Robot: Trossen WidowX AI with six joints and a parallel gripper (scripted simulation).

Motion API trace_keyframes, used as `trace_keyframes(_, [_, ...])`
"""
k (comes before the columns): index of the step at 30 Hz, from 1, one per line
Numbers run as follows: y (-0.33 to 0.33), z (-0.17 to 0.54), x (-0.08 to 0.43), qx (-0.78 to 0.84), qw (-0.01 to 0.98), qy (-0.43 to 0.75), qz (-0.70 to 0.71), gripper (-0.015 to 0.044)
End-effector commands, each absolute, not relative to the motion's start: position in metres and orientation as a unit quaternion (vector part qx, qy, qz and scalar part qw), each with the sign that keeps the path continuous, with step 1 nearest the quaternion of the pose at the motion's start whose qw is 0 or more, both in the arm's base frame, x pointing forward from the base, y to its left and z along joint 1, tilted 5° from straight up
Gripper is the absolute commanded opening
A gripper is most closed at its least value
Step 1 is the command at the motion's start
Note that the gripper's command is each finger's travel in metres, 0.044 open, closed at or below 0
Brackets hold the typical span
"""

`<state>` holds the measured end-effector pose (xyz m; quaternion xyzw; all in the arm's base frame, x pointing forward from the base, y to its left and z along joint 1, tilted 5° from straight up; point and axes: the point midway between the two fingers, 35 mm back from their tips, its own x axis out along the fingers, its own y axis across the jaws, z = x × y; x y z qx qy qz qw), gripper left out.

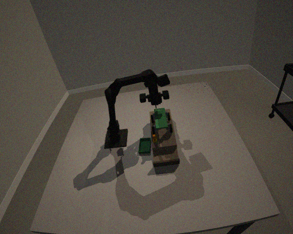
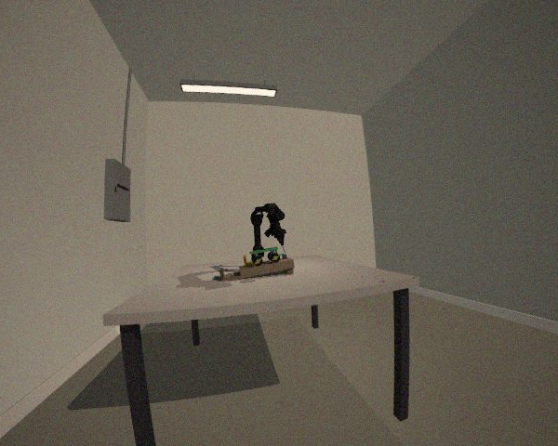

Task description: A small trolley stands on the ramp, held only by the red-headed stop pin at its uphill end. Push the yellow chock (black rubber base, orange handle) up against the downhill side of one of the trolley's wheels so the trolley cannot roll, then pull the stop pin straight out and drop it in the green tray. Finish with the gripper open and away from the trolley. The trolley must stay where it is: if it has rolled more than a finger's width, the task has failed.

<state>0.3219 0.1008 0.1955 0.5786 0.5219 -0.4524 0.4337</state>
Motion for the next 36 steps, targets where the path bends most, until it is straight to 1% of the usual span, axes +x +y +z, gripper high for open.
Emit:
trace_keyframes(1, [0.108, 0.198, 0.323, 0.581, 0.434, 0.521, -0.449, 0.0])
trace_keyframes(15, [0.124, 0.2, 0.321, 0.582, 0.434, 0.522, -0.449, 0.0])
trace_keyframes(36, [0.132, 0.195, 0.251, 0.58, 0.432, 0.523, -0.45, 0.0])
